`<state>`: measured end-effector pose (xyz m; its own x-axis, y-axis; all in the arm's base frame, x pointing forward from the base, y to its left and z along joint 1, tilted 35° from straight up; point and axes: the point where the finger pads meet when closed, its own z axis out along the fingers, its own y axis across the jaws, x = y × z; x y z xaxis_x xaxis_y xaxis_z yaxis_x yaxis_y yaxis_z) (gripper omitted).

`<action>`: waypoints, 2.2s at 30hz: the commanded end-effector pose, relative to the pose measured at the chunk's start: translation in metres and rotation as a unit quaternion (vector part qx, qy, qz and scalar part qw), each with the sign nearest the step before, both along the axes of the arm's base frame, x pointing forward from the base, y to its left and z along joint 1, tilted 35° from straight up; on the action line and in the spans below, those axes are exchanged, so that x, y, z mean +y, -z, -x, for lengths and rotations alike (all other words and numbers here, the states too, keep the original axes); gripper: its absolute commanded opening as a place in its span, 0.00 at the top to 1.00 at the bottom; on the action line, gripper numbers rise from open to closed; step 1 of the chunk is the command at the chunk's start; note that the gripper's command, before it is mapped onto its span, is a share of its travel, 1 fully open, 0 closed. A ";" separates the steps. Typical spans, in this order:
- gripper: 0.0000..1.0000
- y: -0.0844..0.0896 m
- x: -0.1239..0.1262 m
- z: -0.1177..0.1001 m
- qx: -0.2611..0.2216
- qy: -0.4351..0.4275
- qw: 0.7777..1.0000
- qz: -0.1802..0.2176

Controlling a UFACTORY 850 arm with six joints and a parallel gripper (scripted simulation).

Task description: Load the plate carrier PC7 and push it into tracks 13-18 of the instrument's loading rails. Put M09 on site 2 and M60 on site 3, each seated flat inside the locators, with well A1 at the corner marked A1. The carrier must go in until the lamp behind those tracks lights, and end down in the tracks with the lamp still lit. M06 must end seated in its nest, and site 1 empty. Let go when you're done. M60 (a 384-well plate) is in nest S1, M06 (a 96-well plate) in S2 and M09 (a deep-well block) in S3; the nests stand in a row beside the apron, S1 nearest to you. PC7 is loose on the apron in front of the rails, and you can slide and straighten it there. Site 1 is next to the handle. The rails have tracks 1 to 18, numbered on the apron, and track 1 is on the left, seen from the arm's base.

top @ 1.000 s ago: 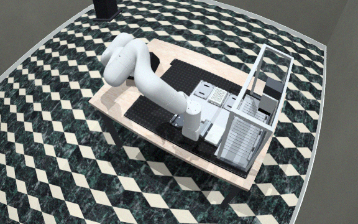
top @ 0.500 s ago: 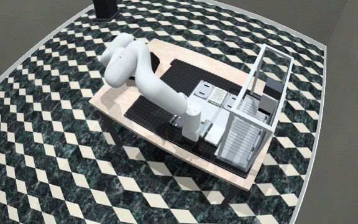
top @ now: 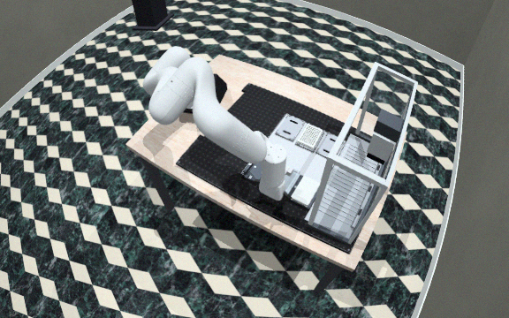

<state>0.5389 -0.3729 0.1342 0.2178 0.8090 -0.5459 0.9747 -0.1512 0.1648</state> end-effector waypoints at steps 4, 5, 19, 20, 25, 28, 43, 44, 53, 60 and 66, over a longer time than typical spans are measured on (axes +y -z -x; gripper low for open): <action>0.00 0.001 0.002 -0.001 -0.001 0.000 1.000 0.000; 0.00 0.001 0.003 -0.001 -0.001 0.000 1.000 0.000; 0.00 0.004 0.008 -0.003 -0.001 0.000 1.000 0.000; 0.00 0.005 0.008 -0.003 -0.001 0.000 1.000 0.000; 0.00 0.006 0.010 -0.003 -0.001 0.000 1.000 0.000; 0.00 0.007 0.011 -0.004 -0.001 0.000 1.000 0.000; 0.00 0.010 0.017 -0.005 -0.001 0.000 1.000 0.000; 0.00 0.011 0.017 -0.005 -0.001 0.000 1.000 0.000; 0.00 0.013 0.020 -0.006 -0.001 0.000 1.000 0.000; 0.00 0.014 0.023 -0.007 -0.001 0.000 1.000 0.000; 0.00 0.016 0.024 -0.007 -0.001 0.000 1.000 0.000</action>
